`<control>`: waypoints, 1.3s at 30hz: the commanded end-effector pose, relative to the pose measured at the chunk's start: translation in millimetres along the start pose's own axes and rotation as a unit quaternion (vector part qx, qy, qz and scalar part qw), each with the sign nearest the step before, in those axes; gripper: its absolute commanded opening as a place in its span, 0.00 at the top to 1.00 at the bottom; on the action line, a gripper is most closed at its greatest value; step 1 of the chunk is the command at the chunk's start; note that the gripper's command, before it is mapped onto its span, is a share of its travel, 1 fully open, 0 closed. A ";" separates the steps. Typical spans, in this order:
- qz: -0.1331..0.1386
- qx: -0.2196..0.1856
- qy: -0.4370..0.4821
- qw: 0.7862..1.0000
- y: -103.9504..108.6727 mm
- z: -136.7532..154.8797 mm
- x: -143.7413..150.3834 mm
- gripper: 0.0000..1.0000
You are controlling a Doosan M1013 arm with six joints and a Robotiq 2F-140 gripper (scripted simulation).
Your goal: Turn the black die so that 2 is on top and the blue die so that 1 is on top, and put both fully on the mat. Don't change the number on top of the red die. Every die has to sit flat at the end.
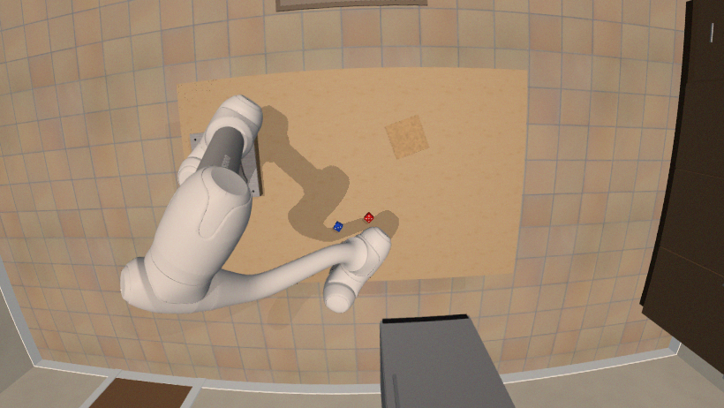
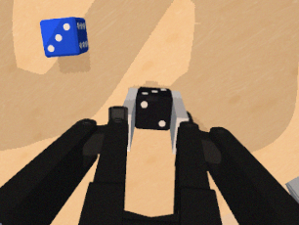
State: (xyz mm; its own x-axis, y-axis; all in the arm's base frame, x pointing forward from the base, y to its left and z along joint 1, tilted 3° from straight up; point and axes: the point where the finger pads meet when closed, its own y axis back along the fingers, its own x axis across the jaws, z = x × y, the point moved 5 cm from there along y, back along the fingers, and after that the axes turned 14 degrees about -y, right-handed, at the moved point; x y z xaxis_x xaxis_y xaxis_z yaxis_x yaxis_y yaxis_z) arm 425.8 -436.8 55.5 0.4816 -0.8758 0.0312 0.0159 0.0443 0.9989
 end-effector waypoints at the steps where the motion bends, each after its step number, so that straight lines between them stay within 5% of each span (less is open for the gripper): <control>1: 0.000 0.000 0.000 1.000 10.3 0.0 0.0 0.76; 13: 0.000 0.000 0.000 1.000 87.1 0.0 0.0 0.76; 27: 0.000 0.000 -0.001 1.000 91.2 -1.7 0.2 0.76; 33: 0.000 0.000 -0.027 1.000 92.4 -35.1 3.9 0.76; 36: -0.001 0.001 -0.075 0.997 94.4 -99.3 5.3 0.76; 39: -0.001 0.001 -0.096 0.995 95.1 -128.0 3.6 0.76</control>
State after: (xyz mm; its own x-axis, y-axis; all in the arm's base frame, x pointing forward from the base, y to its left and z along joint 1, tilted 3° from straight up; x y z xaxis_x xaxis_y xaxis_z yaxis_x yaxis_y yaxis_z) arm 505.5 -393.3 146.8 0.3650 -0.9305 0.0320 0.0062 0.0368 0.9993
